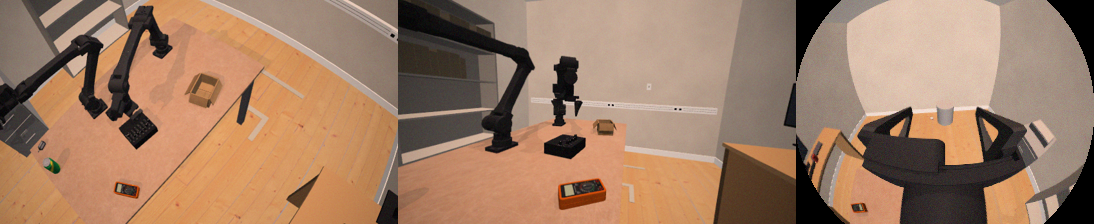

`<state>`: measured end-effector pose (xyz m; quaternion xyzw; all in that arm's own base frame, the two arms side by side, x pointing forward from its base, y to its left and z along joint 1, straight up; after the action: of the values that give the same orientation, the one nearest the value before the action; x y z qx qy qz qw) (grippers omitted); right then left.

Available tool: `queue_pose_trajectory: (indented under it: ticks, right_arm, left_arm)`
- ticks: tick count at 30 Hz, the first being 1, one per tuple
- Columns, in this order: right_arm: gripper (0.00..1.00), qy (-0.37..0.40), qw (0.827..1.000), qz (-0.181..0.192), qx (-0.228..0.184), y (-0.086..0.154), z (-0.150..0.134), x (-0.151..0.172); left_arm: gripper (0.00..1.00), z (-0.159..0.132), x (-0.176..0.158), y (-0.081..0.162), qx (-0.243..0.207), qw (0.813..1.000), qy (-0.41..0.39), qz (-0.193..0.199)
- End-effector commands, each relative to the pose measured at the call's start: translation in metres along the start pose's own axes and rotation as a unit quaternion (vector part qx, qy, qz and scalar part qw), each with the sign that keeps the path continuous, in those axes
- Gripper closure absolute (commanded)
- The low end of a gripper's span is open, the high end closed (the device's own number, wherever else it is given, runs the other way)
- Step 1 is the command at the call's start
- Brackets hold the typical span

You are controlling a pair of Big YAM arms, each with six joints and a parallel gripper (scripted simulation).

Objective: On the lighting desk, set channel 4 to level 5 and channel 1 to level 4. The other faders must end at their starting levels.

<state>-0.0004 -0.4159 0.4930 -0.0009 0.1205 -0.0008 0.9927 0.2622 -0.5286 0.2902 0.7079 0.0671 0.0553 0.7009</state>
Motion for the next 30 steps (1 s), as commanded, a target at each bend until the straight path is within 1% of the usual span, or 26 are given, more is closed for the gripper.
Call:
queue_pose_trajectory:
  ticks: [1, 3, 7, 8, 10, 12, 19, 21, 23, 25, 27, 29, 30]
  right_arm:
    - [0.0, 0.007, 0.999, -0.009, -0.037, -0.007, 0.033, -0.009]
    - [0.0, 0.007, 0.999, -0.009, -0.037, -0.007, 0.033, -0.009]
    - [0.0, 0.007, 0.999, -0.009, -0.037, -0.007, 0.033, -0.009]
    - [0.0, 0.007, 0.999, -0.009, -0.037, -0.007, 0.033, -0.009]
    - [0.0, 0.007, 0.999, -0.009, -0.037, -0.007, 0.033, -0.009]
    - [0.0, 0.007, 0.999, -0.009, -0.037, -0.007, 0.033, -0.009]
    - [0.0, 0.007, 0.999, -0.009, -0.037, -0.007, 0.033, -0.009]
    - [0.0, 0.007, 0.999, -0.009, -0.037, -0.007, 0.033, -0.009]
    - [0.0, 0.007, 0.999, -0.009, -0.037, -0.007, 0.033, -0.009]
    - [0.0, 0.007, 0.999, -0.009, -0.037, -0.007, 0.033, -0.009]
    - [0.0, 0.007, 0.999, -0.009, -0.037, -0.007, 0.033, -0.009]
    - [0.0, 0.007, 0.999, -0.009, -0.037, -0.007, 0.033, -0.009]
    - [0.0, 0.007, 0.999, -0.009, -0.037, -0.007, 0.033, -0.009]
  left_arm:
    - [0.0, 0.01, 0.015, 0.025, -0.03, 0.999, 0.001, 0.015]
    - [0.0, 0.017, -0.002, 0.023, -0.03, 0.999, -0.015, 0.016]
    - [0.0, 0.019, -0.004, 0.021, -0.029, 0.999, -0.017, 0.016]
    - [0.0, 0.015, -0.004, 0.013, -0.019, 1.0, -0.016, 0.013]
    - [0.0, 0.013, 0.003, 0.011, -0.018, 1.0, -0.009, 0.013]
    - [0.0, 0.011, 0.004, 0.017, -0.022, 1.0, -0.008, 0.014]
    - [0.0, 0.011, 0.003, 0.019, -0.024, 1.0, -0.01, 0.014]
    - [0.0, 0.012, 0.01, 0.026, -0.028, 0.999, -0.014, 0.014]
    - [0.0, 0.012, 0.015, 0.023, -0.024, 0.999, -0.038, 0.008]
    - [0.0, 0.01, 0.024, 0.027, -0.025, 0.996, -0.082, 0.004]
    - [0.0, 0.007, 0.037, 0.034, -0.029, 0.989, -0.142, -0.002]
    - [0.0, 0.002, 0.051, 0.041, -0.034, 0.977, -0.211, -0.008]
    - [0.0, 0.002, 0.051, 0.041, -0.034, 0.977, -0.211, -0.008]
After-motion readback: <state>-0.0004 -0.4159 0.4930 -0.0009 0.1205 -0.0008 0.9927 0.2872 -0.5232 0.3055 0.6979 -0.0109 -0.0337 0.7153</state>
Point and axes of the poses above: on each arm, the point where the finger pads meet when closed, its own y axis back along the fingers, its own x axis across the jaws, z = x × y, the point moved 10 cm from there along y, back along the fingers, and after that the axes turned 14 degrees about y, right-handed, at the moved point
